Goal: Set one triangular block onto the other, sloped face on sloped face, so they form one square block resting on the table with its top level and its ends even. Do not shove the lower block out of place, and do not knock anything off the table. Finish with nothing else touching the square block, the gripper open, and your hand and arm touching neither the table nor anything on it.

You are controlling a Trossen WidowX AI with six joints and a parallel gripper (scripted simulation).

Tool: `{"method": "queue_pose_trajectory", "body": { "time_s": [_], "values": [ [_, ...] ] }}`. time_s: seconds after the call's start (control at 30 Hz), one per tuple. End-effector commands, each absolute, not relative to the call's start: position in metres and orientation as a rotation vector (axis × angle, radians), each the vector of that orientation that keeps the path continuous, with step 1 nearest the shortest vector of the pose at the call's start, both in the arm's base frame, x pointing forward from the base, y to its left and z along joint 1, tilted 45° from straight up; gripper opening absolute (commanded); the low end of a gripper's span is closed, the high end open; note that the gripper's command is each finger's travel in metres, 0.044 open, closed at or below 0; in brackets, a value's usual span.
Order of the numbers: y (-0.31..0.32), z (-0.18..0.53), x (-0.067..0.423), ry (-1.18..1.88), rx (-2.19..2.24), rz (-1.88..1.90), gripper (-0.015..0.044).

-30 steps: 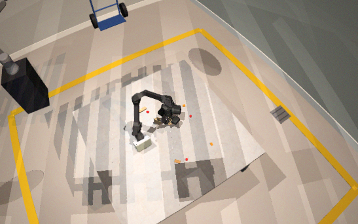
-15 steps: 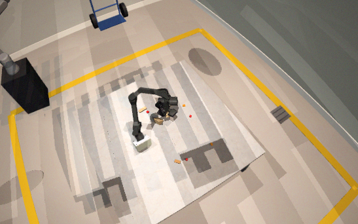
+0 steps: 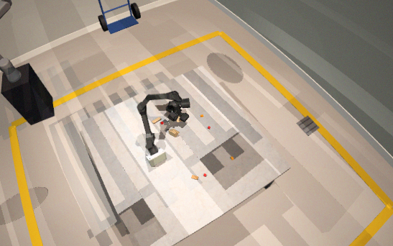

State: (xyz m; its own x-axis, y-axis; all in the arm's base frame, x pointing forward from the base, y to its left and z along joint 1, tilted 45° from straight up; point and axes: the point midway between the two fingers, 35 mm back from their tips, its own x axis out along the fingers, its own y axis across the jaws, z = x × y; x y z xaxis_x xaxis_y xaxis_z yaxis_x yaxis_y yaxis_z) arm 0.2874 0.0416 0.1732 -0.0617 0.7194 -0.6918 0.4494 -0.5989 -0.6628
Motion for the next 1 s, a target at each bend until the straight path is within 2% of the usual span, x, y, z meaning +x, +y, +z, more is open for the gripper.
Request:
{"method": "queue_pose_trajectory", "body": {
  "time_s": [0.0, 0.97],
  "values": [
    [0.048, 0.184, 0.286, -1.263, -1.979, 1.701, 0.0000],
    [0.096, 0.111, 0.245, -1.416, -1.968, 1.782, 0.0000]
  ]
}}
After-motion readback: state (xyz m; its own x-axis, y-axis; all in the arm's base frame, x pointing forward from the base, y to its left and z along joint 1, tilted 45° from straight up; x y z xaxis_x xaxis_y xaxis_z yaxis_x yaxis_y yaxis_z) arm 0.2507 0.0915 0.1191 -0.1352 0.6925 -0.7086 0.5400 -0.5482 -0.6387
